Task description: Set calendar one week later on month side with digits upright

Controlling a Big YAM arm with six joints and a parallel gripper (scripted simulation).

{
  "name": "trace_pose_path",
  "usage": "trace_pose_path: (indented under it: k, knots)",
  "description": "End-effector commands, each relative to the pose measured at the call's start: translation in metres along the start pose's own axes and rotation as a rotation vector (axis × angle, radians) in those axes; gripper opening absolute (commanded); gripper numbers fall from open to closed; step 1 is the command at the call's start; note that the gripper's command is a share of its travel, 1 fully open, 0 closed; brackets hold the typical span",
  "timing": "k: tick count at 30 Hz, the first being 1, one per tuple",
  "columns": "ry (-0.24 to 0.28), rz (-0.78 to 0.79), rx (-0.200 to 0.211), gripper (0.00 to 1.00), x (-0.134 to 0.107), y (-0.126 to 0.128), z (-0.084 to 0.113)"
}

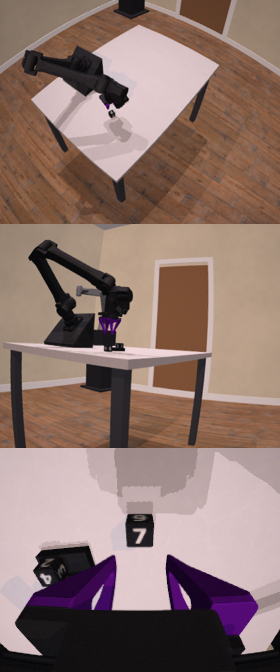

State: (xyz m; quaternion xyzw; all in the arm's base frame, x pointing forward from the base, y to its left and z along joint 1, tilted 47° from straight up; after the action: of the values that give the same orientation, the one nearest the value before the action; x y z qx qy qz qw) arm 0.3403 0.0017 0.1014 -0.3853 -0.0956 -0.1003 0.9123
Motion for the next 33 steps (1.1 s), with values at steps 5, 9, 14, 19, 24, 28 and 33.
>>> trace_pose_path:
  k: [5,9,14,19,24,28,33]
  knots:
    - [0.000,0.014,-0.004,0.44,0.000,0.001,-0.013]
    - [0.000,0.014,-0.005,0.44,0.000,0.001,-0.020]
    - [0.000,0.014,-0.005,0.44,-0.001,0.001,-0.028]
    - [0.001,0.014,-0.005,0.44,-0.001,0.001,-0.032]
    - [0.001,0.015,-0.005,0.44,-0.001,0.001,-0.038]
    - [0.001,0.015,-0.005,0.44,-0.001,0.001,-0.042]
    - [-0.001,0.017,-0.004,0.44,-0.001,0.002,-0.043]
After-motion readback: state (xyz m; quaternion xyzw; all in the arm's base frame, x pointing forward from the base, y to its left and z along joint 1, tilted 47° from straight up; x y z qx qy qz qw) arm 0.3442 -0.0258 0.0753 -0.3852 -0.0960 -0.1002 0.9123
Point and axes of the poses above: the point where the finger pads meet when closed, its own z axis back along the fingers, its own y axis across the jaws, x = y × z, the point moved 8 cm from there along z, back along the fingers, and after that the axes turned 5 degrees about -z, right-handed, at the moved point
